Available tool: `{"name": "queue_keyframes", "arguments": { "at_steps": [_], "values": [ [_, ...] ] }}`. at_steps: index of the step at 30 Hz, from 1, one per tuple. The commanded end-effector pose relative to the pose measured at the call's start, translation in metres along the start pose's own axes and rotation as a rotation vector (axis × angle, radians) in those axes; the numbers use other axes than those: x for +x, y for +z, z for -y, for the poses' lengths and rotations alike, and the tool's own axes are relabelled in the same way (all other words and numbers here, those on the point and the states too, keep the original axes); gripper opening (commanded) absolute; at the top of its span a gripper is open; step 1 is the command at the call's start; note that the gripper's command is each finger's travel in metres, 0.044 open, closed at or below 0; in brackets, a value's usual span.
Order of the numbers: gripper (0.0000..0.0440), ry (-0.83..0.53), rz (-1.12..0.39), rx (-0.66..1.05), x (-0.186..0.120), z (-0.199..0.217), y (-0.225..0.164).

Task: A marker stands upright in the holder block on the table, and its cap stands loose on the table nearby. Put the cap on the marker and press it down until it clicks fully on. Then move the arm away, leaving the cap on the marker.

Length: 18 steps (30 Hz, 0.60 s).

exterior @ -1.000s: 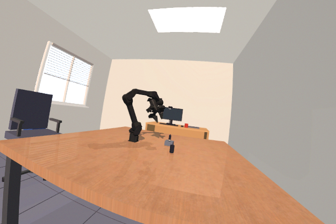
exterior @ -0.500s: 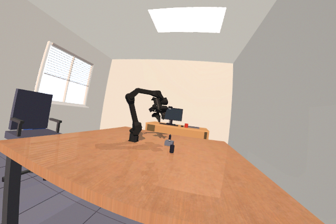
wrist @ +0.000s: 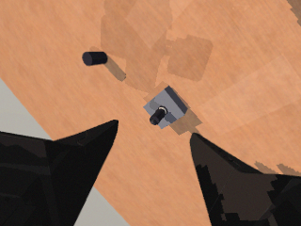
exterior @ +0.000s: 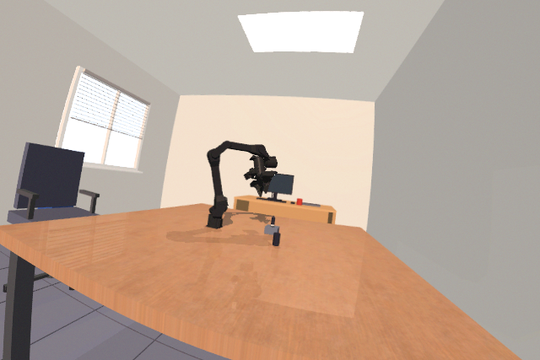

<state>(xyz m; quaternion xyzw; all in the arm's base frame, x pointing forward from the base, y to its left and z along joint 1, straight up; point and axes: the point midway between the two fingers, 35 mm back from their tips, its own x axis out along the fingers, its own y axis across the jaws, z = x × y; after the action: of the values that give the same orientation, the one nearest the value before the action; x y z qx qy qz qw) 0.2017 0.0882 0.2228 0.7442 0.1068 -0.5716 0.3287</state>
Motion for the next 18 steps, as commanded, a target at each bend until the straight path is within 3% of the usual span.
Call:
{"name": "queue_keyframes", "arguments": {
  "at_steps": [1, 18],
  "values": [
    [0.0316, -0.023, 0.016, 0.027, 0.002, -0.003, -0.005],
    [0.0317, -0.095, 0.076, 0.178, 0.015, -0.026, -0.022]
  ]
}}
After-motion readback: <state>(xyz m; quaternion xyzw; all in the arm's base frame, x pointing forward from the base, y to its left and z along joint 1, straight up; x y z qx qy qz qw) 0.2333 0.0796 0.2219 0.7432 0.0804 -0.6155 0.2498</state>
